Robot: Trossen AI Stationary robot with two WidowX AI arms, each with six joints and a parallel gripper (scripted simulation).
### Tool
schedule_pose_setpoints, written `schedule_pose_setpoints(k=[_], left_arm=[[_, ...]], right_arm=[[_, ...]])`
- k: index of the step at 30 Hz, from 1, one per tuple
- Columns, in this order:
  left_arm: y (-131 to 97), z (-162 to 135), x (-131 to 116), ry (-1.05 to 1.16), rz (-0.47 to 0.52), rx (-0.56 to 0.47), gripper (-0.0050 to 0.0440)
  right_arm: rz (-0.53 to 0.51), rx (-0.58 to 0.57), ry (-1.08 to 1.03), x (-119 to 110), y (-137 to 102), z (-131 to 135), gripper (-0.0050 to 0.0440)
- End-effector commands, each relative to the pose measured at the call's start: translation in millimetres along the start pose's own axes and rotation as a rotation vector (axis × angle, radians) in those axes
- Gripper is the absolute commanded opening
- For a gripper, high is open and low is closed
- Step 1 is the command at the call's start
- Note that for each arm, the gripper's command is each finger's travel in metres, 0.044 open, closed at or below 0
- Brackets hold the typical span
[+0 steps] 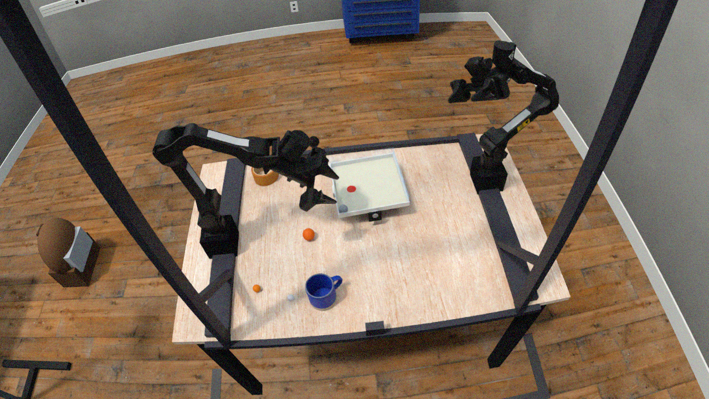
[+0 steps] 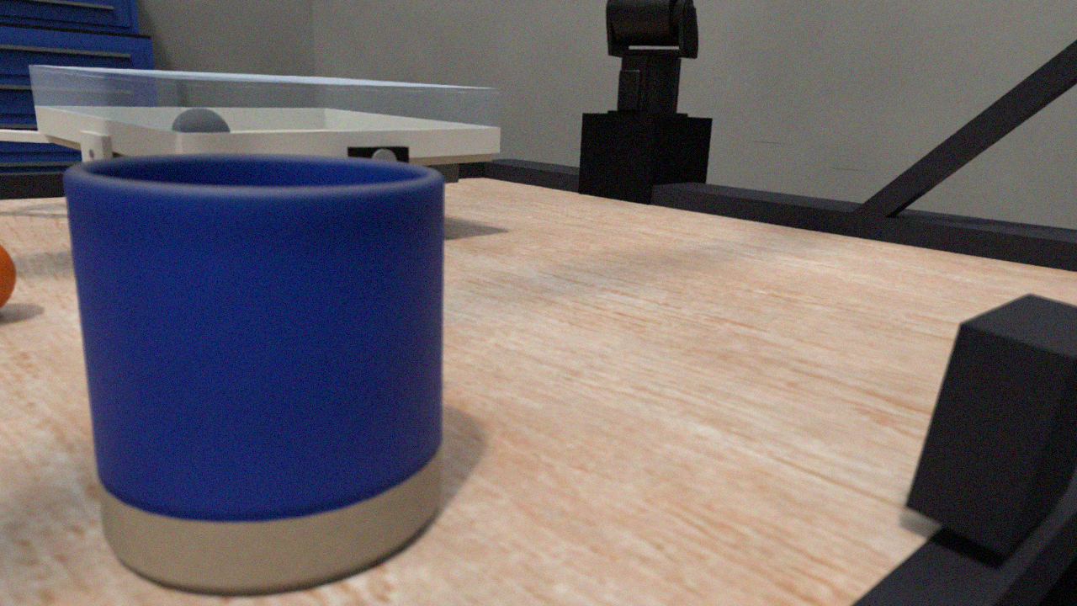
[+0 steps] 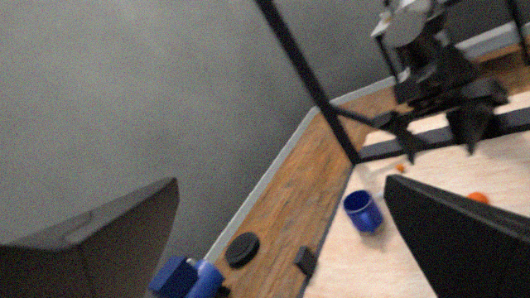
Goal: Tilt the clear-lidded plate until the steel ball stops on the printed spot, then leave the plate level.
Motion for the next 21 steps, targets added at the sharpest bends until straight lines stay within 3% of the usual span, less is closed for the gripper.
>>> schedule_pose_setpoints(k=[1,21], left_arm=[[-5.4,1.1,8.0,0.003,-0.03,0.005,0.04],[-5.4,1.1,8.0,0.003,-0.03,0.005,0.04]], right_arm=[[-0.009,0.005,-0.034,5.6,-2.0,-3.9,0.04],[-0.103,-0.179,-0.212,23.6,-17.3,-31.6,0.04]])
Point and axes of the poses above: on each arm, the point midway between the two fingers, 35 mm back from their tips, its own y axis out along the fingers, its own z axis across the jaws, x = y × z, the point moved 7 cm from there along -y, back along the fingers, and after that the axes turned 1 degree about y, right-handed, at the moved point
